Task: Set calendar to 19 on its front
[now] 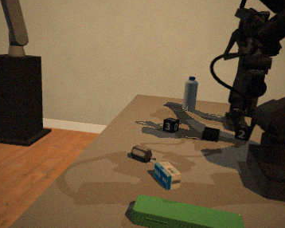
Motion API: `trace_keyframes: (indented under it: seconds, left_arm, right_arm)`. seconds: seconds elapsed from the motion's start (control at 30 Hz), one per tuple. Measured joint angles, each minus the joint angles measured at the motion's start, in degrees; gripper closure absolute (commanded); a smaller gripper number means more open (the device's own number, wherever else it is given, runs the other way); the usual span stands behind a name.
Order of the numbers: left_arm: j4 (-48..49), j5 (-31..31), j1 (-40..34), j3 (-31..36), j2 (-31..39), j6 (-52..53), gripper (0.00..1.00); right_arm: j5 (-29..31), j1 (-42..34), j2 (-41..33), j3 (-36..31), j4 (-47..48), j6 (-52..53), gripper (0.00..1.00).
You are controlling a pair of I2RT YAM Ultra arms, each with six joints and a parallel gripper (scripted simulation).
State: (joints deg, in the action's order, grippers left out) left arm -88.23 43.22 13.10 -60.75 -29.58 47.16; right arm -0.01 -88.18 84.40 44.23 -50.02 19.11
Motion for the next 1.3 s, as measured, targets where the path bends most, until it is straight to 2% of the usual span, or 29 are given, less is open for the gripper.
trace_keyframes:
  seconds: [0.9, 1.07, 1.3]
  left_arm:
    - [0.0, 0.0, 0.0, 0.0, 0.0, 0.0, 0.0]
    - [0.0, 0.0, 0.0, 0.0, 0.0, 0.0, 0.0]
    - [0.0, 0.0, 0.0, 0.0, 0.0, 0.0, 0.0]
  right_arm:
    - [-0.6, 0.2, 0.0, 0.0, 0.0, 57.9, 0.6]
    - [-0.6, 0.2, 0.0, 0.0, 0.0, 63.3, 0.6]
    - [-0.6, 0.2, 0.0, 0.0, 0.3, 65.2, 0.6]
